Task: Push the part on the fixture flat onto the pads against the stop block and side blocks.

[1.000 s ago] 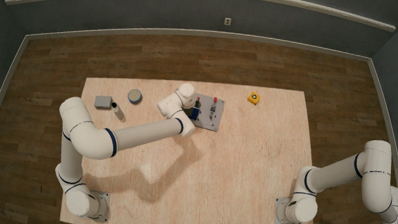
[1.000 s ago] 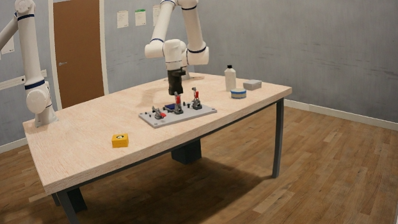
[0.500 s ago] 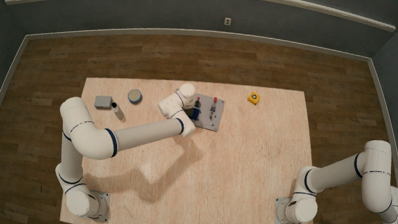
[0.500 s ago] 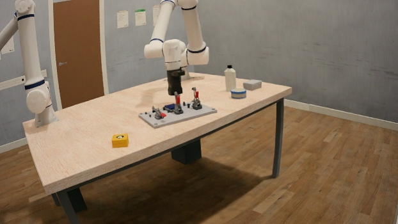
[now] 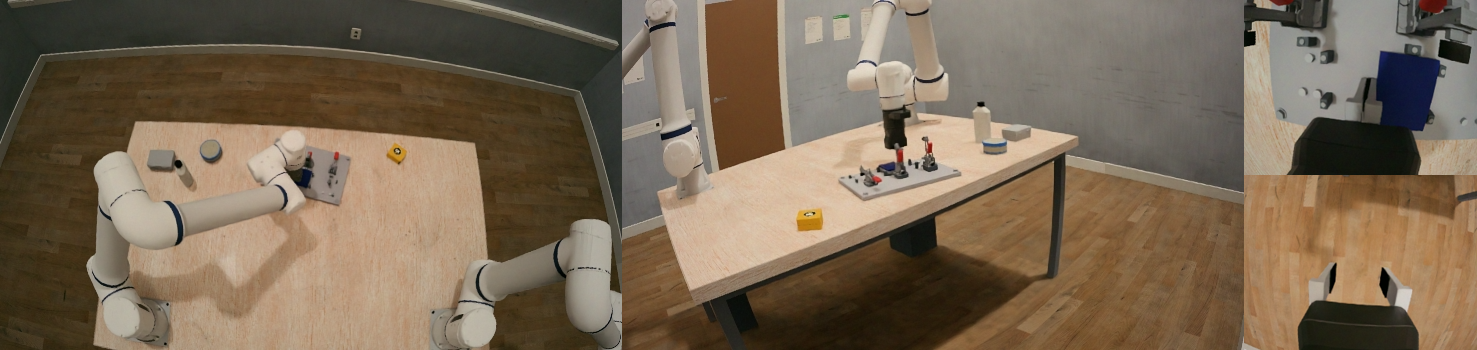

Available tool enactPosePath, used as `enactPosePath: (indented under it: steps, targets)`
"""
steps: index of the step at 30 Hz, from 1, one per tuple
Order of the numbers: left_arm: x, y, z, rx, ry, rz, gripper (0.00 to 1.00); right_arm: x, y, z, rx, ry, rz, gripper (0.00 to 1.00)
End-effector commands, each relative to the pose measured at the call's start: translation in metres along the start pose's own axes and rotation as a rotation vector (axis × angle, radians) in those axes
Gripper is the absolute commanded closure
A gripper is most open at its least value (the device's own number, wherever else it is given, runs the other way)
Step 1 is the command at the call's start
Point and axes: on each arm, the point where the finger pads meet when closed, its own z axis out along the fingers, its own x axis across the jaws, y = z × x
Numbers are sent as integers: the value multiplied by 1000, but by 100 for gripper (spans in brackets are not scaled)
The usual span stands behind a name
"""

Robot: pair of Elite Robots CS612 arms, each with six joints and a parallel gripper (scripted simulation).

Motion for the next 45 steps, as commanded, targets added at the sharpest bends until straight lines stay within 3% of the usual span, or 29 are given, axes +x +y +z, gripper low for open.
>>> enactPosePath:
  steps: [1,25,45]
  targets:
    - [2,-1,-1,2,1,0,100,0,1,-1,-2,0,0,0]
    - [3,-1,-1,2,1,0,100,0,1,-1,-2,0,0,0]
    - [-16,-1,-1,2,1,0,100,0,1,-1,-2,0,0,0]
